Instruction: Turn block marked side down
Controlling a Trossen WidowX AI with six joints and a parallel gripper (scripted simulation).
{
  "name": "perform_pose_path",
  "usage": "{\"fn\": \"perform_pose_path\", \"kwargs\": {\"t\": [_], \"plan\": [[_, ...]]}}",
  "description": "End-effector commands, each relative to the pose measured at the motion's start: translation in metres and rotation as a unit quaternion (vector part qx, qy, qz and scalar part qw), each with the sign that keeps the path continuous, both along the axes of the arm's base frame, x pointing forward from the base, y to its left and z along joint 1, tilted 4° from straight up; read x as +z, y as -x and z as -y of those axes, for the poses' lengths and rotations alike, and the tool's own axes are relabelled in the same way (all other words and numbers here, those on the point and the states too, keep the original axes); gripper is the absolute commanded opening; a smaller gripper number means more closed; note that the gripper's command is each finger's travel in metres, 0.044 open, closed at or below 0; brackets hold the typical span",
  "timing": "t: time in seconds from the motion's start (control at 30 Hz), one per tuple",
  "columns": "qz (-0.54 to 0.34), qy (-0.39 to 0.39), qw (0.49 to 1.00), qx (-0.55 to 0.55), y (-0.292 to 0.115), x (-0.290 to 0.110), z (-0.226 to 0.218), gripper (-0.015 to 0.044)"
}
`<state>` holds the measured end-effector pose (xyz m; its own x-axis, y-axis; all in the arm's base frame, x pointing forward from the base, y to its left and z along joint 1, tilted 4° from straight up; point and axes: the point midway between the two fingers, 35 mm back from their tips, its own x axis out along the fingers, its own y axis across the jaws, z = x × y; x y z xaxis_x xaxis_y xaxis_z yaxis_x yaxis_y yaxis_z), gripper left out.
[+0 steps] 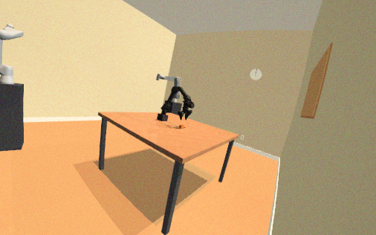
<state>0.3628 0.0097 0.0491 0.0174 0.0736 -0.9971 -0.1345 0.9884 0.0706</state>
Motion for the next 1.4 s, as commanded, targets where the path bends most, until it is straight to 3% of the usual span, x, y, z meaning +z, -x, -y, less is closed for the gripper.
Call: {"fn": "perform_pose_path", "kwargs": {"t": [0.0,1.13,1.37], "plan": [[-0.013,0.002,1.000,0.002,0.004,-0.028,-0.001,0.0440],[-0.013,0.002,1.000,0.002,0.005,-0.076,-0.005,0.0440],[-0.013,0.002,1.000,0.002,0.005,-0.076,-0.005,0.0276]]}}
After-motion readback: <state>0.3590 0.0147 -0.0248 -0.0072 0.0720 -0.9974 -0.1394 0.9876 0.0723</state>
